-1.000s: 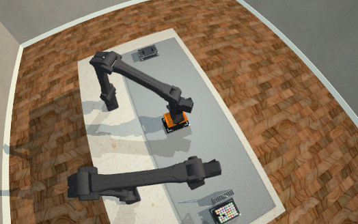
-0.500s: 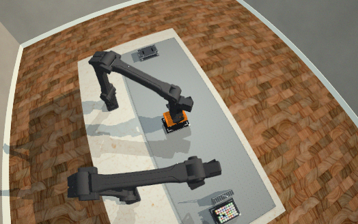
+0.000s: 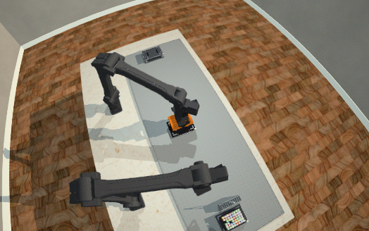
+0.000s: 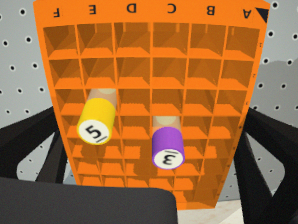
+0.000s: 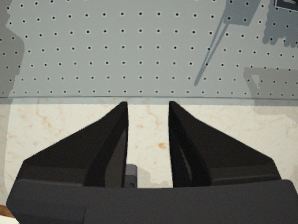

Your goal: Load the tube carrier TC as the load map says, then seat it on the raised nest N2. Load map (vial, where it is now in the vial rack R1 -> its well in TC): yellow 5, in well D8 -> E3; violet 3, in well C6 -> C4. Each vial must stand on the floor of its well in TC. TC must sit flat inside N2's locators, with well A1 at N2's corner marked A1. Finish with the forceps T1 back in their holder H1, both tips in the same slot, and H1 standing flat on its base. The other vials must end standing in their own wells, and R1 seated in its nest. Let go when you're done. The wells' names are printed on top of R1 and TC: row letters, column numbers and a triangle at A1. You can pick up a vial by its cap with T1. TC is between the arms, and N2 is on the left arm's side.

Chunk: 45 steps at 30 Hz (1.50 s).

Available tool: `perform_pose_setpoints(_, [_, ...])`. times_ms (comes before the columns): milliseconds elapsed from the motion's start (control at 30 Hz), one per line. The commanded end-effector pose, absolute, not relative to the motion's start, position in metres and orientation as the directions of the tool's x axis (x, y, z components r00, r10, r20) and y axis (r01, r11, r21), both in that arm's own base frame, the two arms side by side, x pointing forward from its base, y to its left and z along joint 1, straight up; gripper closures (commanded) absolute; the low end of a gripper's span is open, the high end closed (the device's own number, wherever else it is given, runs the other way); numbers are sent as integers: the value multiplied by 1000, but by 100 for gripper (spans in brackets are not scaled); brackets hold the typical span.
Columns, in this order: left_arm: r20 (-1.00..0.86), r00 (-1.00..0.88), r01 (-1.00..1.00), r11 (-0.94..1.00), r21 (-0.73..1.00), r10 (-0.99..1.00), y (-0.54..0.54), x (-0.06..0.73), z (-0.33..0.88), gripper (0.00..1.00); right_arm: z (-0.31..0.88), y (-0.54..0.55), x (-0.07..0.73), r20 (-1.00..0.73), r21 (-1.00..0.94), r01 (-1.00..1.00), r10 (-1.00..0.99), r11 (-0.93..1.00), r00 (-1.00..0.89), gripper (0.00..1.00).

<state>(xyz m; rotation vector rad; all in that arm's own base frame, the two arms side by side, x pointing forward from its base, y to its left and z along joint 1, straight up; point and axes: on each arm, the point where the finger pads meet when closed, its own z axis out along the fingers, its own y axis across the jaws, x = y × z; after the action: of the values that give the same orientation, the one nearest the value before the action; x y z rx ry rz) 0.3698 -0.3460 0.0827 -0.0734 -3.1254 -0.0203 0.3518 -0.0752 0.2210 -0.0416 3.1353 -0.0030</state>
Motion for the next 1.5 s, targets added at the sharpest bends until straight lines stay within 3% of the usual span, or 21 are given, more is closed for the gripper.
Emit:
perform_pose_setpoints(0, [-58, -997, 45, 998, -49, 42, -364, 387, 127, 100, 233, -78, 360, -35, -8, -12, -12, 1000, -999, 76])
perform_pose_setpoints(967, [-58, -997, 45, 998, -49, 42, -364, 387, 127, 100, 233, -78, 360, -35, -8, -12, -12, 1000, -999, 76])
perform_pose_setpoints(1467, [-28, -999, 31, 999, -23, 31, -307, 392, 105, 100, 233, -78, 360, -35, -8, -12, -12, 1000, -999, 76])
